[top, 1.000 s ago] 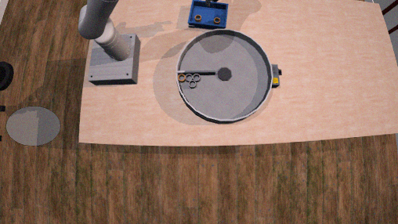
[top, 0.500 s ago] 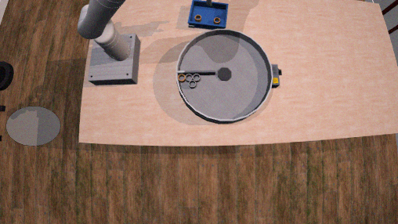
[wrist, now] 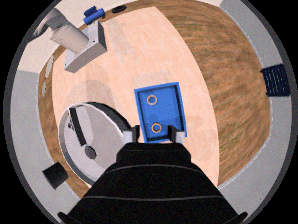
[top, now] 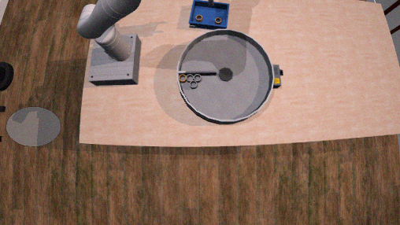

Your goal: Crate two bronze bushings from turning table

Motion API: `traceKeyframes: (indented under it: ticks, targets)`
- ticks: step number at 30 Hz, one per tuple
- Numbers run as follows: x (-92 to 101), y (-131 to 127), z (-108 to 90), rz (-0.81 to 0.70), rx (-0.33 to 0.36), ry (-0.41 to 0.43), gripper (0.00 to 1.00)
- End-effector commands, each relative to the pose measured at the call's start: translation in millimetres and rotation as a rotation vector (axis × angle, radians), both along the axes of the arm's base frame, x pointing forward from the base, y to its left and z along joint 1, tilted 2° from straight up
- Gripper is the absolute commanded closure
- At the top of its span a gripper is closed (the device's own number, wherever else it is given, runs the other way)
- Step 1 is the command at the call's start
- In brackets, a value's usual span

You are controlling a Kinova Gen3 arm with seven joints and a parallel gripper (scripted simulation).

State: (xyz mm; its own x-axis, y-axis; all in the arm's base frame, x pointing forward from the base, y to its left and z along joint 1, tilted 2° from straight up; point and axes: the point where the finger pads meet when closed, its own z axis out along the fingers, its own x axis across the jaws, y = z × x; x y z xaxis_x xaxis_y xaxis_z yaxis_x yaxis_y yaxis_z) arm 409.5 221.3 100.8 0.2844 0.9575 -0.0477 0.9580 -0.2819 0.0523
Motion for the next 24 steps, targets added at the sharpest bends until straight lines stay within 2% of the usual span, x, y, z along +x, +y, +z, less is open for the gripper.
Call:
traceKeyframes:
  ticks: [1, 12, 13, 17, 24]
  targets:
    - [-6.2, 6.9, -6.3, 0.099, 0.039, 0.056, 0.0]
    - [-6.2, 6.9, -6.3, 0.099, 0.039, 0.056, 0.0]
    - [-5.1, 7.6, -0.1, 0.151, 0.033, 0.041, 0.0]
    - [-8.6, 9.2, 2.2, 0.351, 0.029, 0.049, 0.0]
    - [-8.6, 9.2, 2.2, 0.351, 0.029, 0.049, 0.0]
